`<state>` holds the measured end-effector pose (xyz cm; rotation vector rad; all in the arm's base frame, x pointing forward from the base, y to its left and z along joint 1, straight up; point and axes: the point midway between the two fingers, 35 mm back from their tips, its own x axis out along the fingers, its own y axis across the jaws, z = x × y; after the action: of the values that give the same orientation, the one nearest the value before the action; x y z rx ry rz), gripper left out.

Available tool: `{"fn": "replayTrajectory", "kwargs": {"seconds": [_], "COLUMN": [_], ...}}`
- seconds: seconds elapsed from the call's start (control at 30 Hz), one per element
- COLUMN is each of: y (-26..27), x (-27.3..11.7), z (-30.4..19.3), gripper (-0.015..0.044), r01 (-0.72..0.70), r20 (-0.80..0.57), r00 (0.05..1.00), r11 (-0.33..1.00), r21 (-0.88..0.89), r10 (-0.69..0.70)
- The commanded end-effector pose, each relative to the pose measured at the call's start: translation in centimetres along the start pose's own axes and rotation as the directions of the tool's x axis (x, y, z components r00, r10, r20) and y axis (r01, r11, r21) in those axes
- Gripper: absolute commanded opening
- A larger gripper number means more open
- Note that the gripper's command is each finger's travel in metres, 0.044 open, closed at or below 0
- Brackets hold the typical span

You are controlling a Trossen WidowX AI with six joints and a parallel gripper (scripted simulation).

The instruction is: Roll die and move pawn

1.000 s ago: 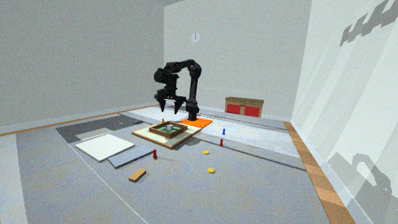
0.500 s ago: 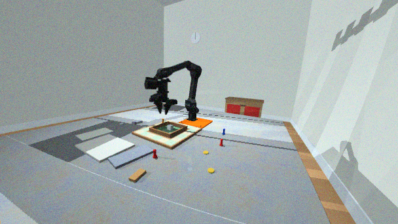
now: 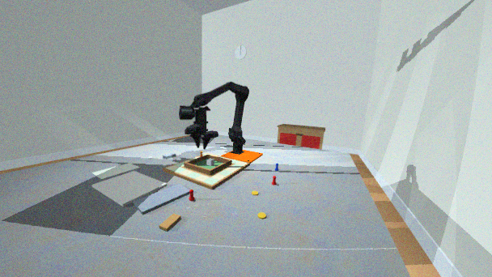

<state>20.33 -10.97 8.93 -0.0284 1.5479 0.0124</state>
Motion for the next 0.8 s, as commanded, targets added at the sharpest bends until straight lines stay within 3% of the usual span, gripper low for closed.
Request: {"fn": "replayTrajectory", "kwargs": {"seconds": [0.0, 0.77], "y": [0.0, -0.1], "x": [0.6, 4.0], "z": [0.0, 0.0], "gripper": [0.0200, 0.0200], "r01": [-0.002, -0.002], "r20": [-0.002, -0.002], "r00": [1.000, 1.000], "r11": [1.000, 1.000], "r21": [-0.006, -0.006], "r10": [0.002, 0.002]}}
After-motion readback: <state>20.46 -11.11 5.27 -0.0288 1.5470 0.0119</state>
